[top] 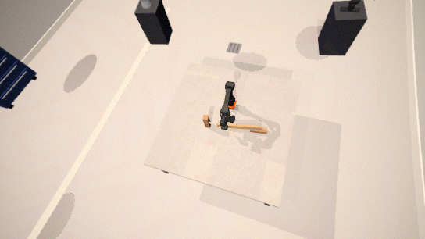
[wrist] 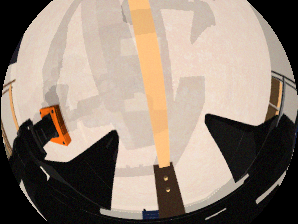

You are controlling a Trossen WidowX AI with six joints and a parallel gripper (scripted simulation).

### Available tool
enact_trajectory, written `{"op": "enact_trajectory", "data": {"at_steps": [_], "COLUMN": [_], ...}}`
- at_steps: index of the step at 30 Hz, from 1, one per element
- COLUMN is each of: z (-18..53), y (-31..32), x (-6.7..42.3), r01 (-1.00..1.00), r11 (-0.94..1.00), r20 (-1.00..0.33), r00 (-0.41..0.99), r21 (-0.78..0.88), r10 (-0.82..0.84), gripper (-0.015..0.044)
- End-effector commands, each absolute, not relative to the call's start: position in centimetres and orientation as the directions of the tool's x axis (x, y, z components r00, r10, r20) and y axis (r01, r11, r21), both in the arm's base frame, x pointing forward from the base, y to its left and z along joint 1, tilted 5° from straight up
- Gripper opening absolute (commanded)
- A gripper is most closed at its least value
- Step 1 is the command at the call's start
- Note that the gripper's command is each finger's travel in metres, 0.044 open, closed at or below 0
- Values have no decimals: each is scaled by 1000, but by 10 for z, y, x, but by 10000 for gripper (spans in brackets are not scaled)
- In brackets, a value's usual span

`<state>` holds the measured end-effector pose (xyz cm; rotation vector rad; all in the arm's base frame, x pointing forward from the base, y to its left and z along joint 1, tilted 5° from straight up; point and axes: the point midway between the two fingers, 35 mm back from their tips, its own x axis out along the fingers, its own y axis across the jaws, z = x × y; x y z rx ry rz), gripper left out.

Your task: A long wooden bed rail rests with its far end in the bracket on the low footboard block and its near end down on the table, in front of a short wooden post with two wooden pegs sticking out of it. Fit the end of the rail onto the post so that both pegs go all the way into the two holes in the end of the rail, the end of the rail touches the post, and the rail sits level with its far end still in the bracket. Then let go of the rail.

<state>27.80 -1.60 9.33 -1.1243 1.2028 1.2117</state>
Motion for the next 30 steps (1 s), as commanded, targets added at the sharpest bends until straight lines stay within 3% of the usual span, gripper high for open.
{"op": "enact_trajectory", "data": {"at_steps": [1,30], "z": [84,37], "y": [-15,-12], "x": [277,276], "r01": [-998,-999], "r11": [47,41], "r20": [-998,-998], "r00": [-27,-25], "r21": [30,28], "r10": [62,59], "gripper": [440,440]}}
